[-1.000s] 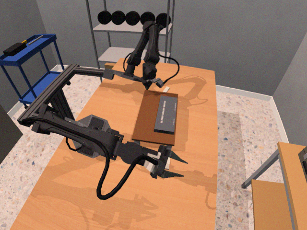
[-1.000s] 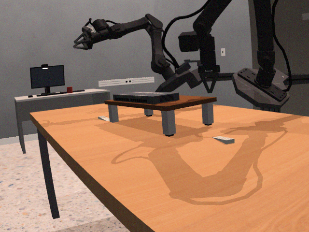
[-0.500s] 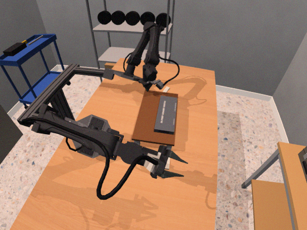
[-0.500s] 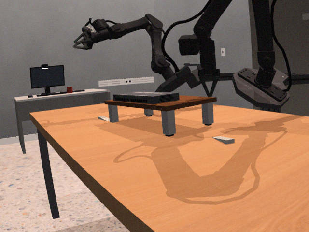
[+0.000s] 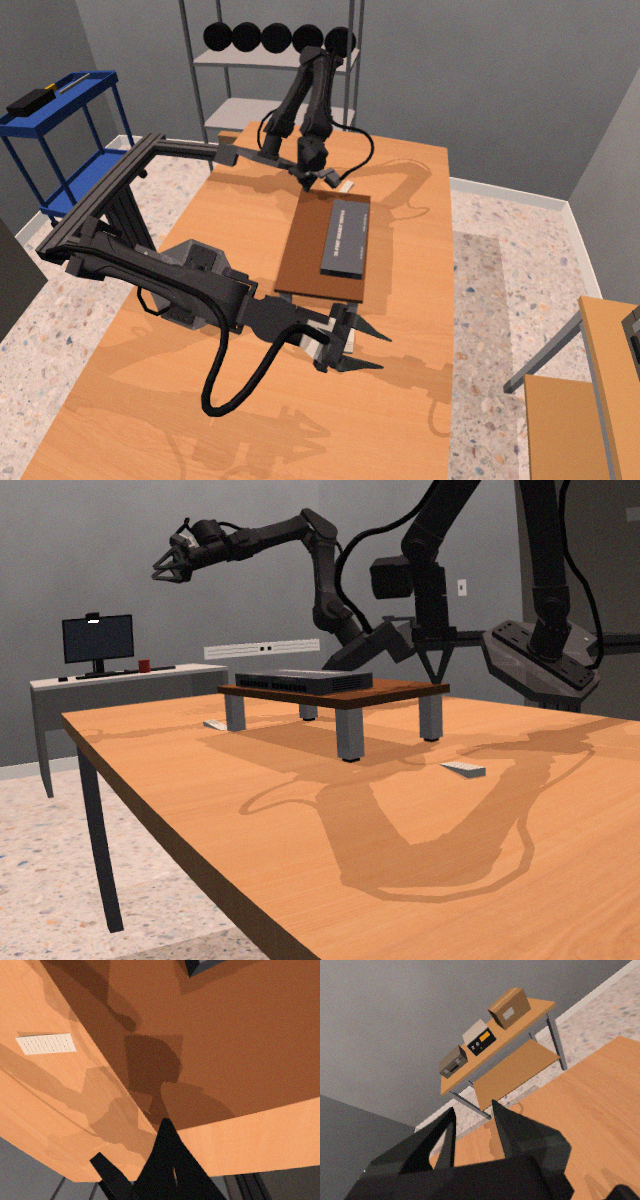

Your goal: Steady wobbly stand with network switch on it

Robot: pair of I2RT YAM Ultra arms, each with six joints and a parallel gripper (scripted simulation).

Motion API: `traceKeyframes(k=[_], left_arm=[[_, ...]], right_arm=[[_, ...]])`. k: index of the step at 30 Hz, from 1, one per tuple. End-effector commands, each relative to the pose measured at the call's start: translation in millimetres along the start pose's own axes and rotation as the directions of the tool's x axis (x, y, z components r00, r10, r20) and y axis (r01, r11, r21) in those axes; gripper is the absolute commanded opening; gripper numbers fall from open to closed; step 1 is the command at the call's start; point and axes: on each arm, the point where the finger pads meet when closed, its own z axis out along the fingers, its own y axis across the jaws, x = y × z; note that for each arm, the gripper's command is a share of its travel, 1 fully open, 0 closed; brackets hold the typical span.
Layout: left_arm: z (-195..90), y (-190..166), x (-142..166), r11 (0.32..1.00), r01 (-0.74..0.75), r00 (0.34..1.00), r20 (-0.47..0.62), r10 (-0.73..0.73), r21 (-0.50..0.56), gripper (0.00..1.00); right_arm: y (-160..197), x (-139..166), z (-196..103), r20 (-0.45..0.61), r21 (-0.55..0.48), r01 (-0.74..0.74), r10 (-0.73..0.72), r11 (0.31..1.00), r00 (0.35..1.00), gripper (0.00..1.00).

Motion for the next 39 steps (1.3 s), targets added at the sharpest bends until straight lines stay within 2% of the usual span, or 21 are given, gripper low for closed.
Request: traceKeyframes(k=[1,2,18,19,25,29,31,32,33,34,35,36,39], left_arm=[[11,-1,3,1.000,-0.016,1.000,-0.004,0.016,-0.010,0.00],[-2,-1,-9,1.000,-0.002,0.999,0.046,0.002,-0.006,0.00],[-5,-1,-11,1.000,0.001,0.998,0.058,0.000,-0.002,0.00],[-5,-1,-11,1.000,0.001,0.998,0.058,0.000,-0.002,0.00],[-5,-1,-11,1.000,0.001,0.998,0.058,0.000,-0.002,0.00],[-5,-1,-11,1.000,0.001,0.998,0.058,0.000,-0.002,0.00],[-5,-1,-11,1.000,0.001,0.998,0.058,0.000,-0.002,0.00],[-5,-1,-11,1.000,0.001,0.998,0.058,0.000,-0.002,0.00],[-5,-1,-11,1.000,0.001,0.998,0.058,0.000,-0.002,0.00],[-5,-1,-11,1.000,0.001,0.998,0.058,0.000,-0.002,0.00],[-5,-1,-11,1.000,0.001,0.998,0.058,0.000,-0.002,0.00],[-5,-1,-11,1.000,0.001,0.998,0.058,0.000,-0.002,0.00],[-5,-1,-11,1.000,0.001,0.998,0.058,0.000,-0.002,0.00]], right_arm=[[5,-33,-4,0.081,-0.024,0.000,0.002,1.000,0.997,0.42],[5,-33,-4,0.081,-0.024,0.000,0.002,1.000,0.997,0.00],[5,-33,-4,0.081,-0.024,0.000,0.002,1.000,0.997,0.00],[-2,12,15,-0.060,-0.011,0.012,-0.012,1.000,0.998,0.00],[-3,73,45,-0.257,-0.073,0.017,-0.035,0.997,0.966,0.00],[-11,123,64,-0.402,-0.092,-0.006,-0.032,0.996,0.915,0.00],[-11,123,64,-0.402,-0.092,-0.006,-0.032,0.996,0.915,0.00],[-10,134,67,-0.432,-0.103,-0.014,-0.032,0.995,0.901,0.00],[-9,118,69,-0.387,-0.107,-0.005,-0.037,0.994,0.921,0.00],[-18,150,73,-0.466,-0.089,-0.022,-0.022,0.996,0.885,0.00],[-20,161,75,-0.496,-0.091,-0.031,-0.018,0.995,0.868,0.00],[-25,191,75,-0.569,-0.086,-0.053,-0.005,0.995,0.822,0.00],[-29,221,80,-0.640,-0.102,-0.092,0.005,0.991,0.769,0.00]])
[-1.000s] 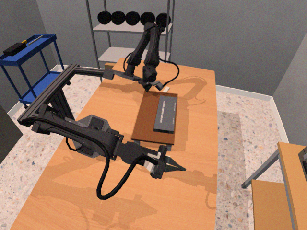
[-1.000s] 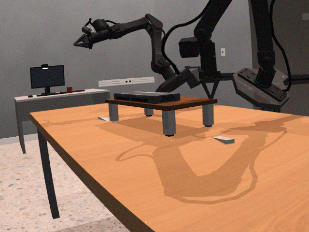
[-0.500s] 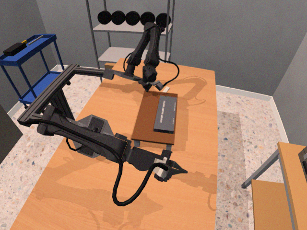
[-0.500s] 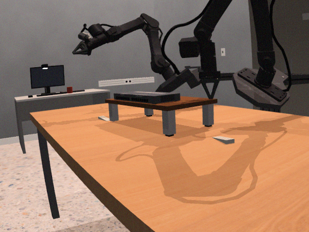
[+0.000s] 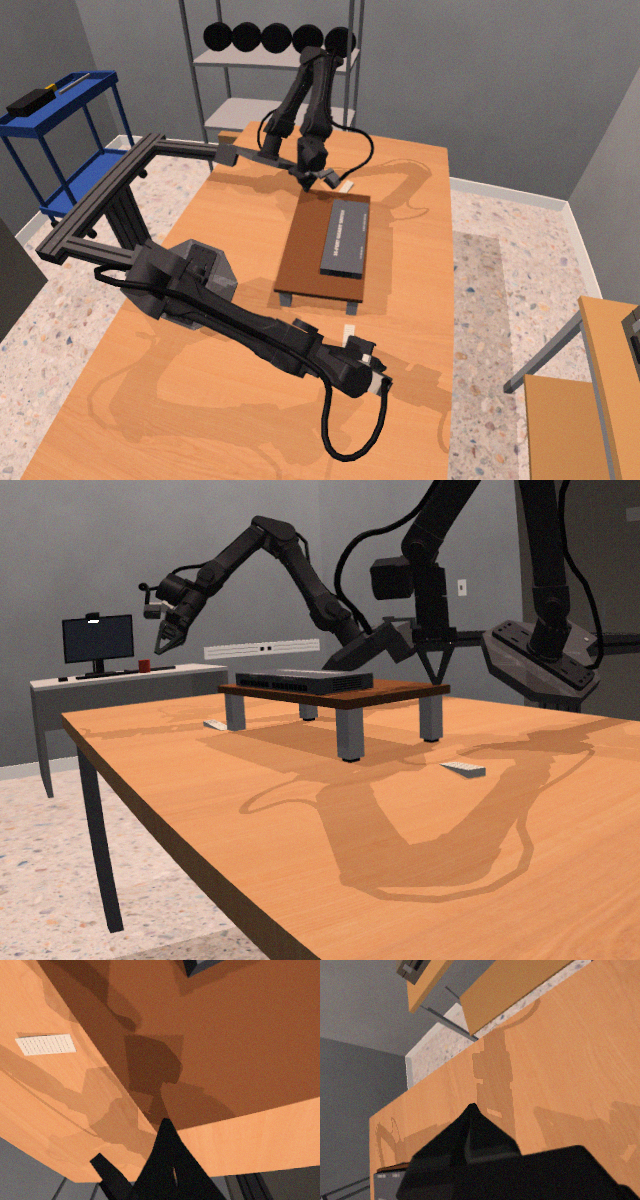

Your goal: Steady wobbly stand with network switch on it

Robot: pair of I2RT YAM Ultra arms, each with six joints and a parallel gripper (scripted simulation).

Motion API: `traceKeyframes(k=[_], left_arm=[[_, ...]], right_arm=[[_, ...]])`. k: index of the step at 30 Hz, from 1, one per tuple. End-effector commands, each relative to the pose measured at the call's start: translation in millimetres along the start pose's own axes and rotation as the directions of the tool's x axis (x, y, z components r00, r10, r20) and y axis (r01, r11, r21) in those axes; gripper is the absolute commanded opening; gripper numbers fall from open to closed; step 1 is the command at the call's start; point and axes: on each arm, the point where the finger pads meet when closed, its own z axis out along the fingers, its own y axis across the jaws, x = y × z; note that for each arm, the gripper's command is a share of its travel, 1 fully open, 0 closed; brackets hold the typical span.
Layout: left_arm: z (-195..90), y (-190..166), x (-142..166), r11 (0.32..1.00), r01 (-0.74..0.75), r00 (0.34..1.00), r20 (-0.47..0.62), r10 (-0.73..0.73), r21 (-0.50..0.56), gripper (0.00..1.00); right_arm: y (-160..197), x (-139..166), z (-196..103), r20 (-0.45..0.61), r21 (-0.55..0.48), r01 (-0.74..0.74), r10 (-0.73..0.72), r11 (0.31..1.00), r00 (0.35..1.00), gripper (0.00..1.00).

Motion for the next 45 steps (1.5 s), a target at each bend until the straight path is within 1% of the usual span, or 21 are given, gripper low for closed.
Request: traceKeyframes(k=[1,7,11,14,17,20,21,22,23,26,27,29,30,31,33,34,36,37,39,43,45], left_arm=[[-6,-1,-11,1.000,0.007,0.998,0.059,-0.007,-0.001,0.00],[-6,-1,-11,1.000,0.007,0.998,0.059,-0.007,-0.001,0.00],[-6,-1,-11,1.000,0.007,0.998,0.059,-0.007,-0.001,0.00],[-6,-1,-11,1.000,0.007,0.998,0.059,-0.007,-0.001,0.00],[-6,-1,-11,1.000,0.007,0.998,0.059,-0.007,-0.001,0.00],[-6,-1,-11,1.000,0.007,0.998,0.059,-0.007,-0.001,0.00],[-6,-1,-11,1.000,0.007,0.998,0.059,-0.007,-0.001,0.00],[-6,-1,-11,1.000,0.007,0.998,0.059,-0.007,-0.001,0.00],[-6,-1,-11,1.000,0.007,0.998,0.059,-0.007,-0.001,0.00],[-6,-1,-11,1.000,0.007,0.998,0.059,-0.007,-0.001,0.00],[-6,-1,-11,1.000,0.007,0.998,0.059,-0.007,-0.001,0.00],[-6,-1,-11,1.000,0.007,0.998,0.059,-0.007,-0.001,0.00],[-6,-1,-11,1.000,0.007,0.998,0.059,-0.007,-0.001,0.00],[-6,-1,-11,1.000,0.007,0.998,0.059,-0.007,-0.001,0.00],[-6,-1,-11,1.000,0.007,0.998,0.059,-0.007,-0.001,0.00],[-6,-1,-11,1.000,0.007,0.998,0.059,-0.007,-0.001,0.00],[-6,-1,-11,1.000,0.007,0.998,0.059,-0.007,-0.001,0.00],[-6,-1,-11,1.000,0.007,0.998,0.059,-0.007,-0.001,0.00],[-6,-1,-11,1.000,0.007,0.998,0.059,-0.007,-0.001,0.00],[-6,-1,-11,1.000,0.007,0.998,0.059,-0.007,-0.001,0.00],[-6,-1,-11,1.000,0.007,0.998,0.059,-0.007,-0.001,0.00]], right_arm=[[2,31,25,-0.145,-0.079,-0.012,0.000,0.997,0.989,0.00],[-15,108,63,-0.382,-0.122,-0.125,0.070,0.985,0.921,0.00],[-9,98,67,-0.362,-0.151,-0.115,0.054,0.982,0.931,0.00],[-27,120,74,-0.413,-0.117,-0.162,0.101,0.980,0.905,0.00],[-24,144,79,-0.472,-0.115,-0.189,0.114,0.975,0.874,0.00],[-20,132,78,-0.450,-0.127,-0.175,0.100,0.976,0.888,0.00],[-18,158,77,-0.503,-0.120,-0.198,0.112,0.973,0.857,0.00],[-19,152,79,-0.487,-0.121,-0.192,0.110,0.974,0.866,0.00],[-16,174,75,-0.532,-0.114,-0.214,0.122,0.970,0.838,0.00],[-18,171,79,-0.529,-0.115,-0.213,0.121,0.970,0.840,0.00],[-20,154,77,-0.488,-0.117,-0.197,0.116,0.973,0.865,0.00],[-19,151,75,-0.482,-0.117,-0.191,0.113,0.975,0.869,0.00],[-20,157,80,-0.494,-0.116,-0.197,0.116,0.974,0.862,0.00],[-16,195,79,-0.579,-0.106,-0.240,0.136,0.965,0.804,0.00],[-20,159,81,-0.509,-0.118,-0.207,0.120,0.971,0.853,0.00],[-22,190,75,-0.565,-0.095,-0.241,0.147,0.966,0.812,0.00],[-24,154,77,-0.491,-0.109,-0.204,0.126,0.973,0.862,0.00],[-24,150,77,-0.481,-0.110,-0.199,0.123,0.974,0.868,0.00],[-17,170,75,-0.513,-0.101,-0.226,0.143,0.969,0.846,0.00],[-19,156,78,-0.487,-0.116,-0.198,0.118,0.973,0.866,0.00],[-15,170,75,-0.513,-0.102,-0.224,0.142,0.969,0.847,0.00]])
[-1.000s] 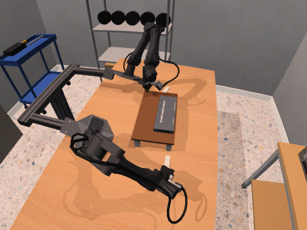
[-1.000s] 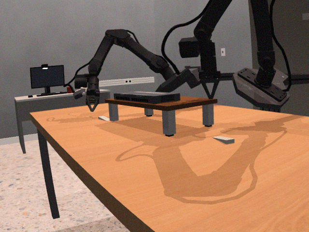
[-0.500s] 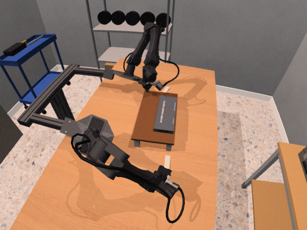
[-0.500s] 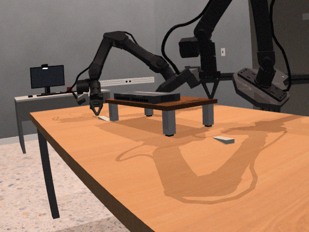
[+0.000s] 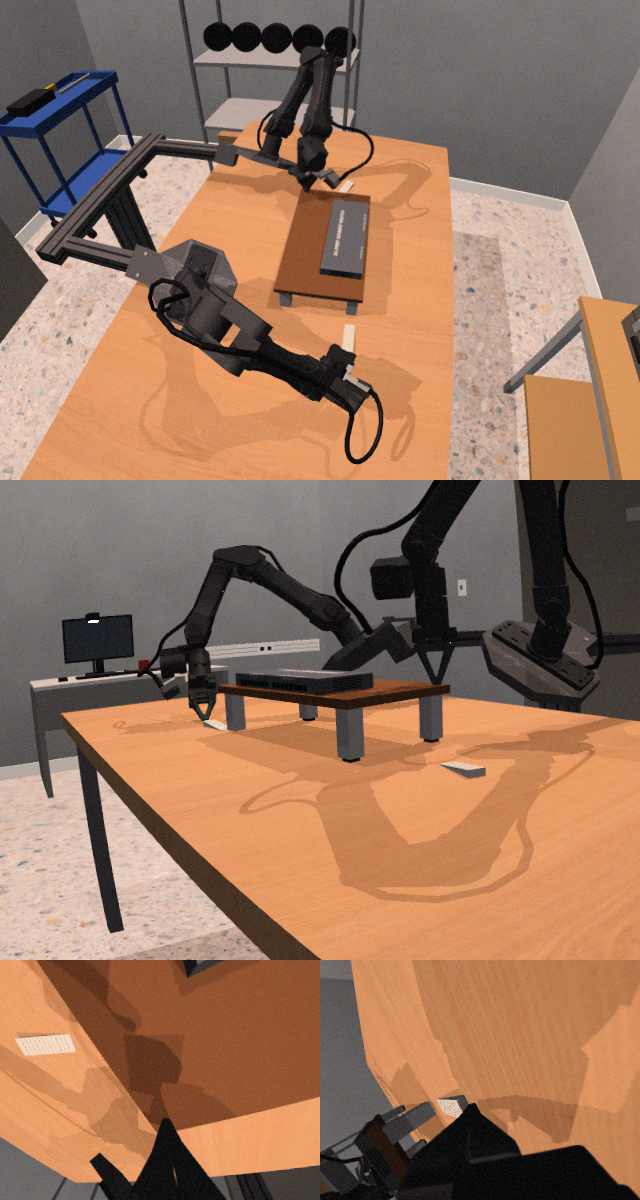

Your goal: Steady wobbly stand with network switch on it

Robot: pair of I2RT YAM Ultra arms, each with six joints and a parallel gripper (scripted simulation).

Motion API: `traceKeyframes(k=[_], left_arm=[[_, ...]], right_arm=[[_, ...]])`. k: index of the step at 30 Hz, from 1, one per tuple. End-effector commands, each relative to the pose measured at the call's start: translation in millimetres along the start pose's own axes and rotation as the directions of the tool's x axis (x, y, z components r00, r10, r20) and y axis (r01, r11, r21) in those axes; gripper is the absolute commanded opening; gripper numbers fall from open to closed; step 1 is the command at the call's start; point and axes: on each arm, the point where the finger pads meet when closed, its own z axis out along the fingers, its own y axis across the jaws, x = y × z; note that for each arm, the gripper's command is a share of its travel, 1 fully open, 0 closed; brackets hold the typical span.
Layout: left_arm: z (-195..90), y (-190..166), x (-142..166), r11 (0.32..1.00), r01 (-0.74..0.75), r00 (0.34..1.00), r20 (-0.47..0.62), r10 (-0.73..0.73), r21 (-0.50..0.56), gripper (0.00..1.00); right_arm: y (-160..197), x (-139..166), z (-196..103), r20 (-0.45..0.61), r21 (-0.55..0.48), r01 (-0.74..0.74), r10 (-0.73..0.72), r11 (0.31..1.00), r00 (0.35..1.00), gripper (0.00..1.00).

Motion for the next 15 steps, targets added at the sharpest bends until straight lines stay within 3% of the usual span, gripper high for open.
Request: traceKeyframes(k=[1,9,10,12,15], left_arm=[[-6,-1,-11,1.000,0.007,0.998,0.059,-0.007,-0.001,0.00],[-6,-1,-11,1.000,0.007,0.998,0.059,-0.007,-0.001,0.00],[-6,-1,-11,1.000,0.007,0.998,0.059,-0.007,-0.001,0.00],[-6,-1,-11,1.000,0.007,0.998,0.059,-0.007,-0.001,0.00],[-6,-1,-11,1.000,0.007,0.998,0.059,-0.007,-0.001,0.00]], right_arm=[[19,-10,-9,0.038,-0.025,0.031,-0.030,0.999,0.999,0.00],[19,-1,-2,0.024,-0.010,0.026,-0.026,1.000,0.999,0.00],[21,-12,-7,0.048,-0.013,0.036,-0.035,0.999,0.998,0.00],[22,-1,-2,0.025,-0.020,0.029,-0.028,0.999,0.999,0.00],[24,-11,-5,0.042,-0.023,0.054,-0.054,0.998,0.998,0.00]])
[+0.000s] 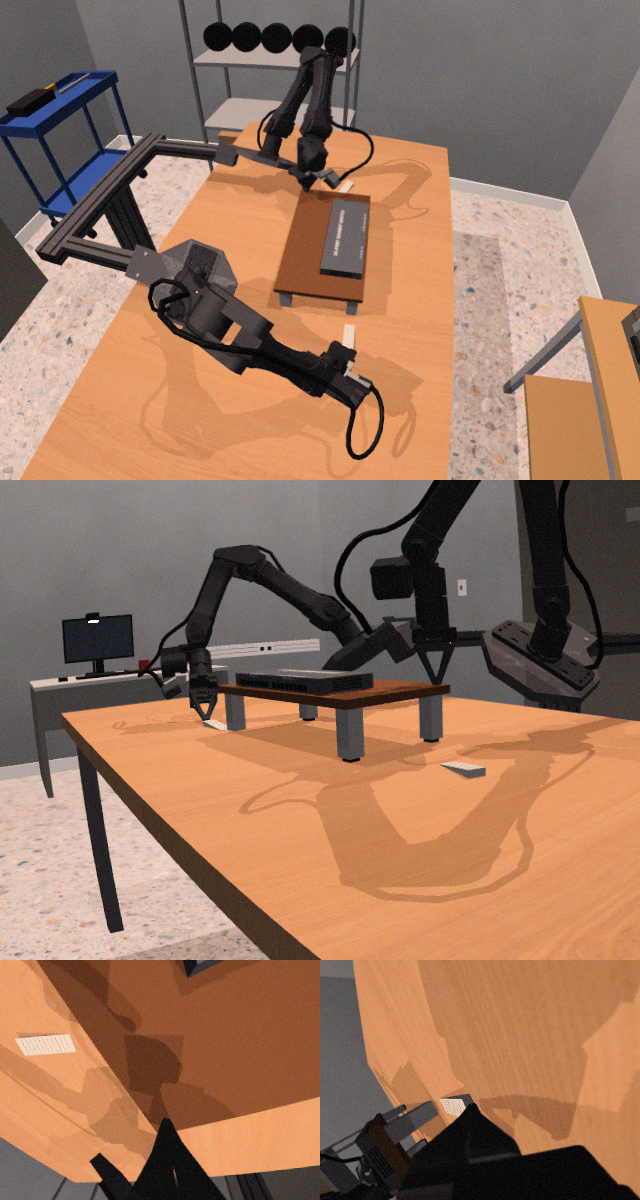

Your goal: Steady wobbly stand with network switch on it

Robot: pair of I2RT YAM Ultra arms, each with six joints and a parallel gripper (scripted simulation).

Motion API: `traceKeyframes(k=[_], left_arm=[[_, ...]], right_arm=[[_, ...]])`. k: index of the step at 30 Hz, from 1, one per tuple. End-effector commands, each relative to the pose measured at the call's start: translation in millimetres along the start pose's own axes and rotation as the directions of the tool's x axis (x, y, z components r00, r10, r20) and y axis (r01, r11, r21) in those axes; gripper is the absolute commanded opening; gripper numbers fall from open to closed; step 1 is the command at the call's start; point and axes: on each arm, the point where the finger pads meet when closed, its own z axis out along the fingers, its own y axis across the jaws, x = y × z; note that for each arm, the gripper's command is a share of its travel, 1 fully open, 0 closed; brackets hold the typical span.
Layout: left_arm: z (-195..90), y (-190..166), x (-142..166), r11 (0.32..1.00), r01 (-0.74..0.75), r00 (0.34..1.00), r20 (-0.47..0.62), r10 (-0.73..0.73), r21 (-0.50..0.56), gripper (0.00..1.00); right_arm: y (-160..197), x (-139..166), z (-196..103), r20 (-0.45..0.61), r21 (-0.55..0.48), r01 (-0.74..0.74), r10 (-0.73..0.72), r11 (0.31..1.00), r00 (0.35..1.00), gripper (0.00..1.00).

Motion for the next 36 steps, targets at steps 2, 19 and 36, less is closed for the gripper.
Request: traceKeyframes(k=[2,19,36], left_arm=[[-6,-1,-11,1.000,0.007,0.998,0.059,-0.007,-0.001,0.00],[-6,-1,-11,1.000,0.007,0.998,0.059,-0.007,-0.001,0.00],[-6,-1,-11,1.000,0.007,0.998,0.059,-0.007,-0.001,0.00]], right_arm=[[14,-1,-4,0.023,-0.003,0.025,-0.025,1.000,0.999,0.00],[16,11,12,-0.011,-0.007,0.014,-0.014,1.000,1.000,0.00],[18,16,18,-0.015,0.003,0.012,-0.012,1.000,1.000,0.00]])
